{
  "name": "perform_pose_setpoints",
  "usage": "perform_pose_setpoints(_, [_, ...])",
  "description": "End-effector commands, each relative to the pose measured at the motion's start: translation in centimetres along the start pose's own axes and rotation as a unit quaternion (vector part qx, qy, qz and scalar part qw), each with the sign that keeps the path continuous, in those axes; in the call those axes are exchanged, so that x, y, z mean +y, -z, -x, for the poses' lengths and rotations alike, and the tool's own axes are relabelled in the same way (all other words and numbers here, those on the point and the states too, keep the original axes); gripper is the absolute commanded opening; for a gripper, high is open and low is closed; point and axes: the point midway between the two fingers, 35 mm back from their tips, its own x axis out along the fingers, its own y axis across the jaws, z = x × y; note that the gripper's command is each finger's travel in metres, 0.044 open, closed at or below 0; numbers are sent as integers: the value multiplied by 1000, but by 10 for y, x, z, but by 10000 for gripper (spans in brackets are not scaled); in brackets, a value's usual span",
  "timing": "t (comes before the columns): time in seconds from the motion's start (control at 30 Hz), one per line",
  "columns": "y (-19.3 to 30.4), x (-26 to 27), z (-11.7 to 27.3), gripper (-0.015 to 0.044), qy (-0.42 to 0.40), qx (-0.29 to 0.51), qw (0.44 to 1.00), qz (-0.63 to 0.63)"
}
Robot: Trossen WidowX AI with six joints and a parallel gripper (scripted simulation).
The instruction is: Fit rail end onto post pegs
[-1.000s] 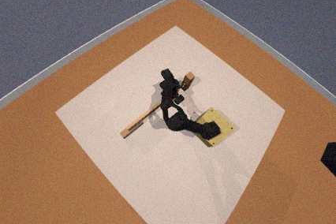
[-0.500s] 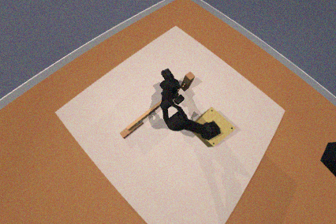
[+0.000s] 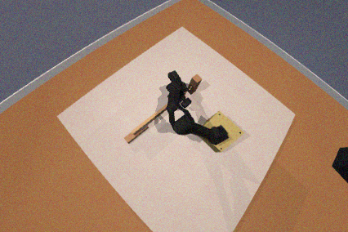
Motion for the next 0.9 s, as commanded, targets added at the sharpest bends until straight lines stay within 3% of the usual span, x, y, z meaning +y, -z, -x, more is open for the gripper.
perform_pose_setpoints(0.0, [4, -1, 3, 0, 4, 2, 1000, 0])
perform_pose_setpoints(0.87, [11, -4, 6, 0, 4, 2, 1000, 0])
